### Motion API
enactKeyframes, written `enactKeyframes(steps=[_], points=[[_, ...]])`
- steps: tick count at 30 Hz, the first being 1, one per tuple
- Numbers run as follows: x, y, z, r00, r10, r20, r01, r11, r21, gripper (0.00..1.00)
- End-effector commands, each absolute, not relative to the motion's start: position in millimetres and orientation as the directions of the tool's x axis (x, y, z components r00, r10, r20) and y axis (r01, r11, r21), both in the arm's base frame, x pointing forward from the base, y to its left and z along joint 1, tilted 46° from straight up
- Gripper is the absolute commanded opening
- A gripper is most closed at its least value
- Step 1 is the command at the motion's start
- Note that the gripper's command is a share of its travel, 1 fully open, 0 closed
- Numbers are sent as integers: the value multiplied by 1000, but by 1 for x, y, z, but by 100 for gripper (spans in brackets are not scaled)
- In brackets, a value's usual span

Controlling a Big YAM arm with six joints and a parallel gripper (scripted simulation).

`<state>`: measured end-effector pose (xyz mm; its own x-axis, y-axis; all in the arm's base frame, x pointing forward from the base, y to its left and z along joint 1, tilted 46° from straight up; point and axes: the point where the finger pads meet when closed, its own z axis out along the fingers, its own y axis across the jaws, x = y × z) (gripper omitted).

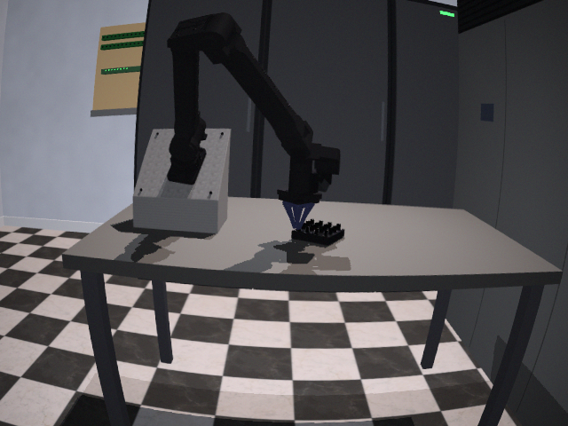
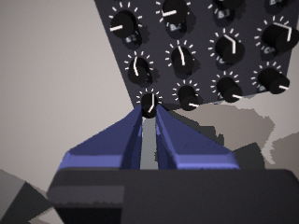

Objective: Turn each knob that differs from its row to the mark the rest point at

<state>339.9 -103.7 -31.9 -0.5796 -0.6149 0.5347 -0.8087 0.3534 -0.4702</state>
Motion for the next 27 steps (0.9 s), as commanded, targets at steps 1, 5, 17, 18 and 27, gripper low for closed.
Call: enactKeyframes(steps=[1,5,17,18,27], points=[[347,-106,-30,-678,-571,464,-727,421,-543,8],[349,-106,-29,-739,-532,414,-664,469,-583,8],[350,-106,-28,-865,-418,276,-487,571,-660,8],[350,-106,-28,-874,-408,264,-471,579,-665,8],[351,-106,-28,-940,-306,148,-319,638,-701,8]])
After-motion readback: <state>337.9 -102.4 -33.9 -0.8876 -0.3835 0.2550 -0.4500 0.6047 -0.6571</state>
